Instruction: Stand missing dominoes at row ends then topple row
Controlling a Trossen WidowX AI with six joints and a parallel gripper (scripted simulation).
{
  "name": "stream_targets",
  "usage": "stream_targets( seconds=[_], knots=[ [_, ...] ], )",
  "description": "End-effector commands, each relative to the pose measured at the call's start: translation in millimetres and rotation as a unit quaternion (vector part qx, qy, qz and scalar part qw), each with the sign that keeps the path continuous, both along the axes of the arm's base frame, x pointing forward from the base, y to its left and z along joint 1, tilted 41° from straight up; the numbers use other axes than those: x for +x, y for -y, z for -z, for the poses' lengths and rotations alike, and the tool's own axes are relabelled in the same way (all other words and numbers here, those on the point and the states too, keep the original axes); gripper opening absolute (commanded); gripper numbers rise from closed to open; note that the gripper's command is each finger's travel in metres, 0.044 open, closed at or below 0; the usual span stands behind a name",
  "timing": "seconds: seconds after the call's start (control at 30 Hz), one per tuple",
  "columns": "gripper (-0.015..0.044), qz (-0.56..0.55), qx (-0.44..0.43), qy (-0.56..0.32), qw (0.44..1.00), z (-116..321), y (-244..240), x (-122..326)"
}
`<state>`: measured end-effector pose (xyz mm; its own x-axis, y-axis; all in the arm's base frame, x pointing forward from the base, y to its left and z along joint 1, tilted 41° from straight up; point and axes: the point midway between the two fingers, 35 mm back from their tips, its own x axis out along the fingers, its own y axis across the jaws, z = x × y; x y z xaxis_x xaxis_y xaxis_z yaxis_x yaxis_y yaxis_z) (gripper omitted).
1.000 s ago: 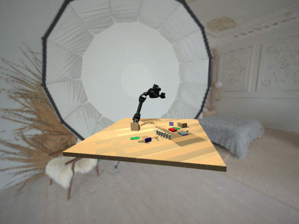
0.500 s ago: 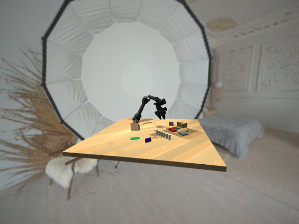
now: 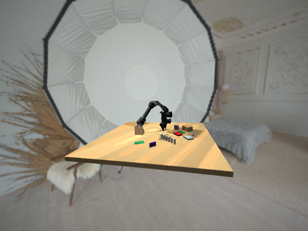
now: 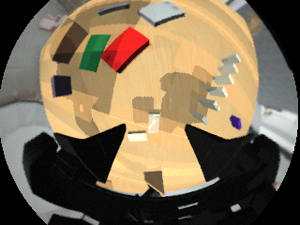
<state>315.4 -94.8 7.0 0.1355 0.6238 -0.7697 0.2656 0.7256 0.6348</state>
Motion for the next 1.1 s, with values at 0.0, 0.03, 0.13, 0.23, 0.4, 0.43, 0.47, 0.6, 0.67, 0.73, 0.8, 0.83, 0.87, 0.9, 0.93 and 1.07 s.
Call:
stream_targets(
  seconds=[0.0,0.03,0.13,0.23,0.4,0.43,0.47,0.6,0.67,0.73,0.8,0.83,0.87,0.9,0.93,1.07],
  knots=[
    [0.044,-0.005,0.009,-0.01,1.0,23,-23,0],
    [0.044,-0.005,0.01,-0.01,1.0,30,-29,0],
    [0.044,-0.006,0.01,-0.01,1.0,40,-38,1],
    [0.044,-0.006,0.01,-0.01,1.0,42,-36,1],
    [0.044,-0.006,0.011,-0.01,1.0,47,-41,2],
    [0.044,-0.006,0.011,-0.01,1.0,48,-42,2],
    [0.044,-0.006,0.011,-0.01,1.0,49,-43,2],
    [0.044,-0.006,0.011,-0.01,1.0,53,-46,2],
    [0.044,-0.006,0.011,-0.01,1.0,53,-46,2],
    [0.044,-0.006,0.011,-0.01,1.0,53,-46,2],
    [0.0414,-0.006,0.011,-0.01,1.0,53,-46,2],
    [0.0387,-0.006,0.011,-0.01,1.0,53,-46,2],
    [0.0361,-0.006,0.011,-0.01,1.0,53,-46,2],
    [0.0335,-0.006,0.011,-0.01,1.0,53,-46,2],
    [0.0309,-0.006,0.011,-0.01,1.0,53,-46,2],
    [0.0204,-0.006,0.011,-0.01,1.0,53,-46,2]
  ],
)
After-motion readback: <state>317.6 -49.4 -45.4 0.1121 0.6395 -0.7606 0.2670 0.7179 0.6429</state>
